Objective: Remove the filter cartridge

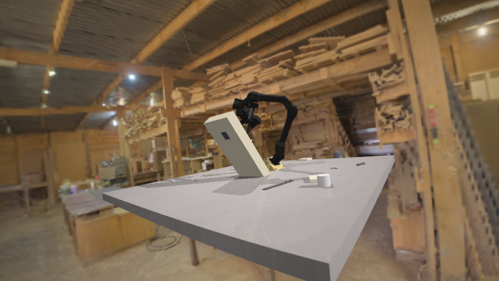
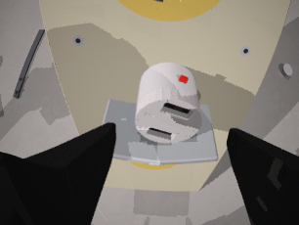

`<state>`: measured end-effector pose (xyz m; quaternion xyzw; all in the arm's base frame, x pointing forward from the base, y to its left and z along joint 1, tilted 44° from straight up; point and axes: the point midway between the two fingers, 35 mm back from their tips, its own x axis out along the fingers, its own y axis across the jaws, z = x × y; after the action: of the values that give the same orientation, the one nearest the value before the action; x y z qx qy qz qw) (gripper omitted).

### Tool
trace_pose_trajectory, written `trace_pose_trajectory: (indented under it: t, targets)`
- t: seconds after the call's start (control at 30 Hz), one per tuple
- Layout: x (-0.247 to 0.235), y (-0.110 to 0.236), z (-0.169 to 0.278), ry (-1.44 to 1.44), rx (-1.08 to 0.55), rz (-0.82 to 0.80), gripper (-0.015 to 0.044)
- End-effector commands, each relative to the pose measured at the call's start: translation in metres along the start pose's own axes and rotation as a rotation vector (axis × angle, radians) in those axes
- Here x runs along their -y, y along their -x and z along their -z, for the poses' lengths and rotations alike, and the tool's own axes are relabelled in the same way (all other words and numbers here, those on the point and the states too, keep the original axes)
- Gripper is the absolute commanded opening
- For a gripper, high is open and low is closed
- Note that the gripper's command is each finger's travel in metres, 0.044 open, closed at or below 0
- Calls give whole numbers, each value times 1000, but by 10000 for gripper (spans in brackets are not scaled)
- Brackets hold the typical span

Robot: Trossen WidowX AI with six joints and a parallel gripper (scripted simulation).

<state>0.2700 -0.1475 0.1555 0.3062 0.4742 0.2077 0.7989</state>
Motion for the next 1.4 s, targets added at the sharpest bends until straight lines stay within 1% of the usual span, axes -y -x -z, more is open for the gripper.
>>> trace_pose_trajectory:
  t: [0.0, 0.8, 0.87, 1.17, 1.37]
  targets:
    - [0, -7, 1, -6, -7, -1, 305]
    - [-1, -43, 2, -5, -5, -3, 305]
    - [-1, -40, 1, -1, -5, 2, 252]
    - [-1, -40, 1, -1, -5, 2, 192]
    - [-1, -38, -3, -1, -5, 1, 35]
